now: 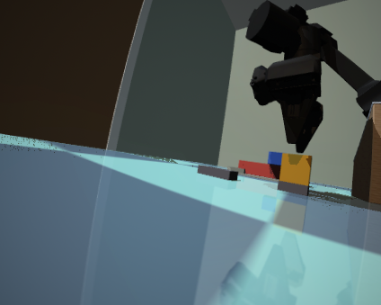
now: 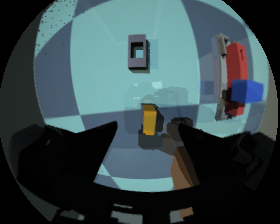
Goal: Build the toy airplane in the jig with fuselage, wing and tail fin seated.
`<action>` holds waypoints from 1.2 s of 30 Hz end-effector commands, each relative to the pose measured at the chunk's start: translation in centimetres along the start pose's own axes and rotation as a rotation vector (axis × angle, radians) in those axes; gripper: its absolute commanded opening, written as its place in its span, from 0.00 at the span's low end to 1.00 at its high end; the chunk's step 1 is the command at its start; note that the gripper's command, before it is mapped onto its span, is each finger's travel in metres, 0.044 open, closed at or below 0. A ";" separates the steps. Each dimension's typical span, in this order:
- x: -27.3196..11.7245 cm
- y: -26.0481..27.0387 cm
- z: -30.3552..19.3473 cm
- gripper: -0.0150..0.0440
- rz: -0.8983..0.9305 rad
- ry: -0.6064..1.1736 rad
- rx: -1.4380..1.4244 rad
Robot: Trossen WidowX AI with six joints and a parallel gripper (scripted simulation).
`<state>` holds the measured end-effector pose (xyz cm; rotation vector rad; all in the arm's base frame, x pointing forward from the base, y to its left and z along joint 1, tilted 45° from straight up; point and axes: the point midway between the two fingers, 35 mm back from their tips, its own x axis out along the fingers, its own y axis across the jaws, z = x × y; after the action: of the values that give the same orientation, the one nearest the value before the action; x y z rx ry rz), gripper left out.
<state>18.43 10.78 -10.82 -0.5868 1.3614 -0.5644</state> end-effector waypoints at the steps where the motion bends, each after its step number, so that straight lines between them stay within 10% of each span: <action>1: 0.8 -0.1 -0.1 1.00 -0.008 -0.001 -0.007; 27: 4.7 -0.3 -0.2 1.00 -0.012 -0.002 -0.007; 36: 4.7 -0.3 -0.2 0.60 -0.012 -0.002 -0.007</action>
<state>18.75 7.41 -14.00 -0.5961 1.3634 -0.5705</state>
